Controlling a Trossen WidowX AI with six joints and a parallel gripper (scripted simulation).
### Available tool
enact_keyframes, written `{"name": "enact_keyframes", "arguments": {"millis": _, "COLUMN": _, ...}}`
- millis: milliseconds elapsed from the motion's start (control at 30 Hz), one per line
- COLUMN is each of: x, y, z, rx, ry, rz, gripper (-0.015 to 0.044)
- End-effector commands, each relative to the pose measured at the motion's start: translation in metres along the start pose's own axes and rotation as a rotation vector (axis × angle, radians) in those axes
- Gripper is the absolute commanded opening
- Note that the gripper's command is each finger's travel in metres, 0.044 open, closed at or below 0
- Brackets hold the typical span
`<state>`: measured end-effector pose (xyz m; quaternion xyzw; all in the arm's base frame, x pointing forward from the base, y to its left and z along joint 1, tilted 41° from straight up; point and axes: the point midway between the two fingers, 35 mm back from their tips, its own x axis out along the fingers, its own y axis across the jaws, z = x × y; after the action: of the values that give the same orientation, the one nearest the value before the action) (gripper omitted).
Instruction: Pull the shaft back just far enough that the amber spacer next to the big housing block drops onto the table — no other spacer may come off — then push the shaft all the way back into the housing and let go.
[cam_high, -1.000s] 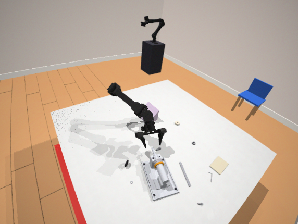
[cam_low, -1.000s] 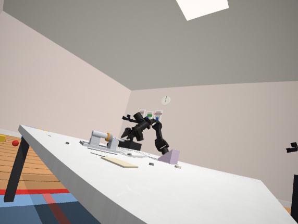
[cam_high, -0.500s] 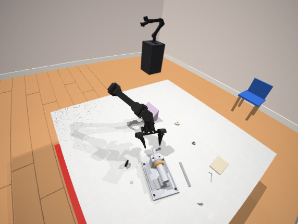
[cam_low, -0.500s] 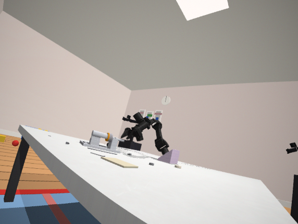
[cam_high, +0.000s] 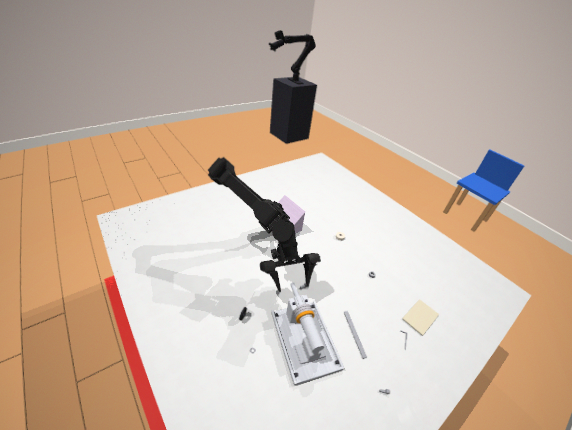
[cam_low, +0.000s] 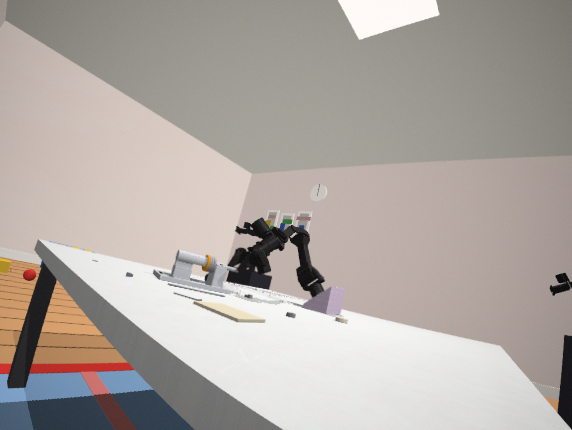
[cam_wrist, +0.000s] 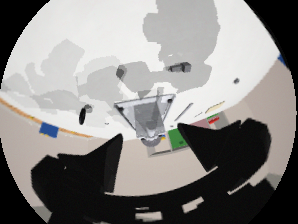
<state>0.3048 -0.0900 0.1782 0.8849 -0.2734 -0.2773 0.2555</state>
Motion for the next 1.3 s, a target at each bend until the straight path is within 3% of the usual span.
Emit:
{"name": "enact_keyframes", "arguments": {"millis": 0, "x": 0.008, "y": -0.001, "z": 0.001, "rx": -0.008, "ry": -0.002, "rz": -0.004, "gripper": 0.0440}}
{"name": "enact_keyframes", "arguments": {"millis": 1267, "x": 0.019, "y": -0.001, "z": 0.001, "rx": -0.009, "ry": 0.000, "rz": -0.003, "gripper": 0.0440}}
